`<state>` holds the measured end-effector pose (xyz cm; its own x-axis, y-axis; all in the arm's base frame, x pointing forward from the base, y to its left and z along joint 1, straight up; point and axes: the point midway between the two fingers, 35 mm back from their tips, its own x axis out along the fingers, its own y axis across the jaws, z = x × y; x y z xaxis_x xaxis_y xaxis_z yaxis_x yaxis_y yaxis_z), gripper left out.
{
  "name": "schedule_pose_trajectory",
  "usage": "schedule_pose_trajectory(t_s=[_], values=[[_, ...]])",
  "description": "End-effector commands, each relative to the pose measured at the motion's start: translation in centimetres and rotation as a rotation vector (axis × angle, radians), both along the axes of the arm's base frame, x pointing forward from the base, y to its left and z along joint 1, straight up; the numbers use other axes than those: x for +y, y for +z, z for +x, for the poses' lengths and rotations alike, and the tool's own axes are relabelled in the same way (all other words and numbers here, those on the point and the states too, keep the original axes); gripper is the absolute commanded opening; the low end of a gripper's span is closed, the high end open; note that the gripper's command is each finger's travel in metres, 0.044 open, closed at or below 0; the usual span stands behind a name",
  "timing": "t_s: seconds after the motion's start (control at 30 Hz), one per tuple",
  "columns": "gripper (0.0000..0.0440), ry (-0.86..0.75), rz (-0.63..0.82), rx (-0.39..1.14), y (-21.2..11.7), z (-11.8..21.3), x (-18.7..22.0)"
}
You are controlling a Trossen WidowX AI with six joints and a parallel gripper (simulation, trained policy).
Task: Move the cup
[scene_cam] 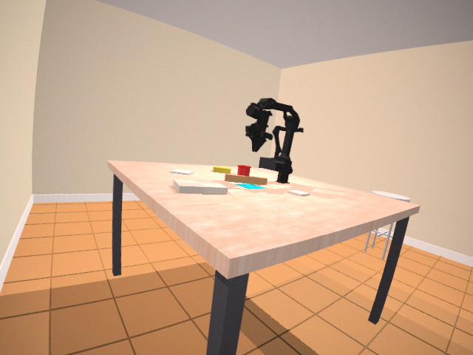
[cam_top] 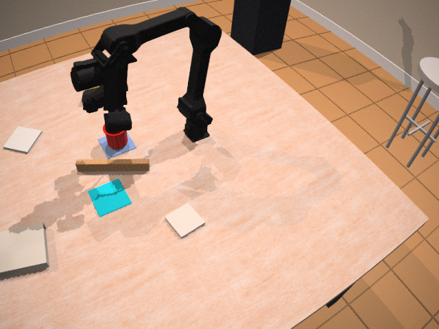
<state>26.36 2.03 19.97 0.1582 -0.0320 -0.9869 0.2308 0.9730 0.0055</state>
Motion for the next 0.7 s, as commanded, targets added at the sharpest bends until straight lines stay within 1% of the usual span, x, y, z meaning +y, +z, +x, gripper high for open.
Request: schedule_pose_trajectory(t_s=[0.0,0.27,0.67], values=[[0.012,0.008,-0.017,0.052,-0.5,-0.4,-0.6],[0.0124,0.008,-0.034,0.137,-1.6,-1.0,-1.7],[0.0141,0.008,-0.048,0.208,-4.0,-1.4,-3.3]])
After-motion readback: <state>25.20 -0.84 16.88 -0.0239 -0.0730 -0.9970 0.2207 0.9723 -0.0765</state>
